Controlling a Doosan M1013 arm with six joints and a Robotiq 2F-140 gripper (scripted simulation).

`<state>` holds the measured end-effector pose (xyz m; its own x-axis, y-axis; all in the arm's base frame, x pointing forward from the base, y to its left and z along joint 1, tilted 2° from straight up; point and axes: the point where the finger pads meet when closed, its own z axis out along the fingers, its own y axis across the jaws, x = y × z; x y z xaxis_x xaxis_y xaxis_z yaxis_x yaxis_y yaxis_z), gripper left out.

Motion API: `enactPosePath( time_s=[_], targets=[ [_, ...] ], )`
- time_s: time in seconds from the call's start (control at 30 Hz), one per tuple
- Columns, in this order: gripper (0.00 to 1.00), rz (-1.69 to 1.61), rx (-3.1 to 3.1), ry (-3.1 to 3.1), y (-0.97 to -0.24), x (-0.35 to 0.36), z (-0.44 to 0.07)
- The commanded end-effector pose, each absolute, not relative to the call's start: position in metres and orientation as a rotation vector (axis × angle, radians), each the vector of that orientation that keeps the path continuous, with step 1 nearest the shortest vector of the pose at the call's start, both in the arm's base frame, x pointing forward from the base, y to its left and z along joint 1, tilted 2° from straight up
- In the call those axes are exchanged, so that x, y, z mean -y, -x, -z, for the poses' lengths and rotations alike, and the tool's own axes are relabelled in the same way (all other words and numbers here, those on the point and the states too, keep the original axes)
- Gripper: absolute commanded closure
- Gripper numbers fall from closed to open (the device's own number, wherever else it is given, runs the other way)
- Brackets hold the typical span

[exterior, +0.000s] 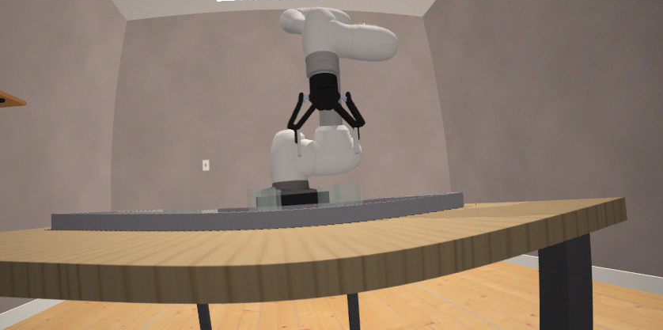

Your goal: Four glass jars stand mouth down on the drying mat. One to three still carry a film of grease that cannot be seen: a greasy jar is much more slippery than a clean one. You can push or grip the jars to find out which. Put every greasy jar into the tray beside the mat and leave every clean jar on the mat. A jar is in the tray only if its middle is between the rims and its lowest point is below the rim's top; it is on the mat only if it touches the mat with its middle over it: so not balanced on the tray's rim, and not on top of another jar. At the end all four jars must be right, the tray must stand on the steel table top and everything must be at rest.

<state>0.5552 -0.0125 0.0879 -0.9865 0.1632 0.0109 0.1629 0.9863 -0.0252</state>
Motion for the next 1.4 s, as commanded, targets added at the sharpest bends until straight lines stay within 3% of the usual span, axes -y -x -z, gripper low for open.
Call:
enactPosePath(
  time_s=[0.0,0.83,1.37],
  targets=[
    [0.0,-0.036,3.116,0.253,-0.541,0.029,-0.093],
    [0.0,-0.036,3.116,0.253,-0.441,0.157,-0.097],
    [0.0,-0.036,3.116,0.253,-0.44,0.159,-0.03]
  ],
)
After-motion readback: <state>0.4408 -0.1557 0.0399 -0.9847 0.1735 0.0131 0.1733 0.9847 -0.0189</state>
